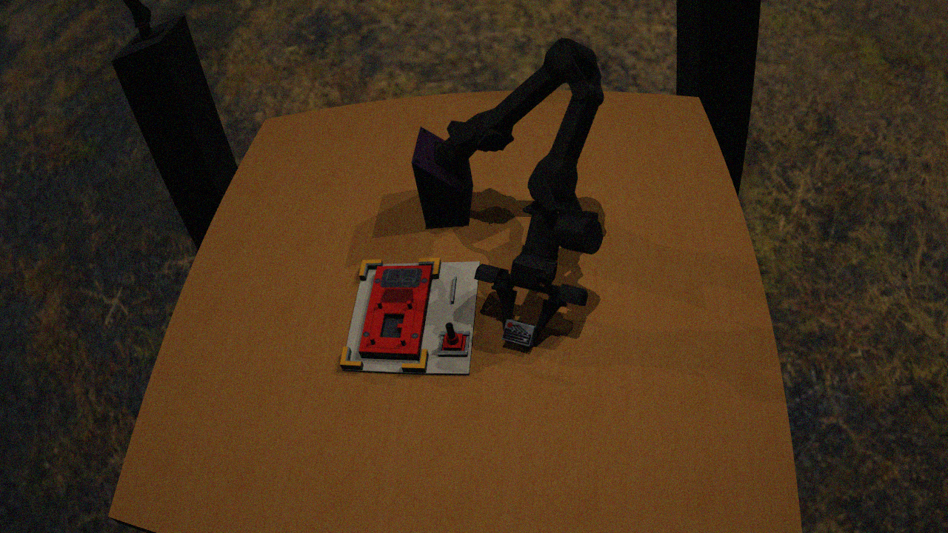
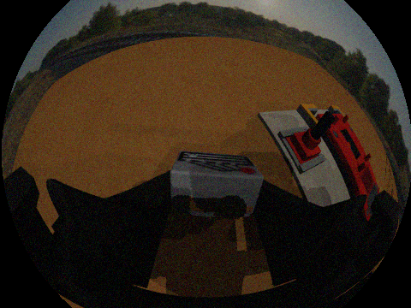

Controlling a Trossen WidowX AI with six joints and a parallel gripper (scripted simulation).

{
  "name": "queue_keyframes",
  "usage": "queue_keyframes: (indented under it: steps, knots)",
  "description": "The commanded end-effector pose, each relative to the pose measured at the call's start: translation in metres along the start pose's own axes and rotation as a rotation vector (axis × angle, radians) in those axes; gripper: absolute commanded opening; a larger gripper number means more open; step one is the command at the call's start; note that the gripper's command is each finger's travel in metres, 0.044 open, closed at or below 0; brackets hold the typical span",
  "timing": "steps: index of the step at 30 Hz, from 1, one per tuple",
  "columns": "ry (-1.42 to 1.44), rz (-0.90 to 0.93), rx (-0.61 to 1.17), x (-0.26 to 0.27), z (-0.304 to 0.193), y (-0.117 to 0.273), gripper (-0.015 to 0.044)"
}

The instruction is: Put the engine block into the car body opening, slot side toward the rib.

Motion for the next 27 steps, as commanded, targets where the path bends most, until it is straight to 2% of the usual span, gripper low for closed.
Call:
queue_keyframes:
  steps: [1,10,17,27]
  knots:
    - [0.000,0.000,0.001,0.000,0.000,0.000,0.0210]
    - [0.000,0.000,0.001,0.000,0.000,0.000,0.0440]
    - [0.000,0.000,0.007,0.000,0.001,0.003,0.0440]
    - [0.001,-0.002,0.016,0.000,0.006,0.043,0.0440]
Point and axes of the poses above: the point midway between the two fingers, 35 mm back from their tips, its own y axis back along the fingers, its own x axis across the jaws, z = x × y, the point moved 2 cm from there along y, back along the fingers, and after that the axes turned 2 degrees about y, right-handed, at the moved point
